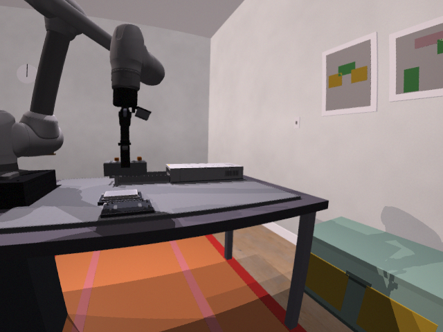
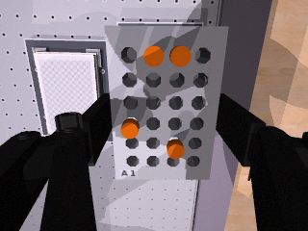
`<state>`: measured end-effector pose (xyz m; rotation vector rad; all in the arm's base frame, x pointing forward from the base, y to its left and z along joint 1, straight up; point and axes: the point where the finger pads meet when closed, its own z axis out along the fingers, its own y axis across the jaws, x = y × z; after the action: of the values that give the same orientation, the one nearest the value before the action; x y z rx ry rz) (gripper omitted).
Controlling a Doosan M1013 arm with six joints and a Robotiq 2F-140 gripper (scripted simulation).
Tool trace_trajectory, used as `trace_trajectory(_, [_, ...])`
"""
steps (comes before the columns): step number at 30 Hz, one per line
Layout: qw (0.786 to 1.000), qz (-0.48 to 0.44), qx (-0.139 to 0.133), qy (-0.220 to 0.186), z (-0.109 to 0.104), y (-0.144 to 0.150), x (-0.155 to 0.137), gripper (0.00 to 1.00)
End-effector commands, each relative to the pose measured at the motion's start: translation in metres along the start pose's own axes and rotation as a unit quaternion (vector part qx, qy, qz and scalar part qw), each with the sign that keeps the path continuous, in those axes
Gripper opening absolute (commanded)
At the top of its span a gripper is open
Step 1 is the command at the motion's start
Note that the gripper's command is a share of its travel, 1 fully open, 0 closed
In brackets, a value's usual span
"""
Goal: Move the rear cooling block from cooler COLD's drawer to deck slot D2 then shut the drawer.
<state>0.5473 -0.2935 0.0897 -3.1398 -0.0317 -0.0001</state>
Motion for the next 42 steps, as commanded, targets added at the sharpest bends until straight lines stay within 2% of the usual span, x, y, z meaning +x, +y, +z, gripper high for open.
trace_trajectory(1, [1.000,0.000,0.000,0.001,0.008,0.000,0.000,0.10])
trace_trajectory(5, [1.000,0.000,0.000,0.001,0.026,0.000,0.000,0.10])
trace_trajectory(7, [1.000,0.000,0.000,0.001,0.026,0.000,0.000,0.10])
trace_trajectory(21, [1.000,0.000,0.000,0.001,0.062,0.000,0.000,0.10])
trace_trajectory(42, [1.000,0.000,0.000,0.001,0.081,0.000,0.000,0.10])
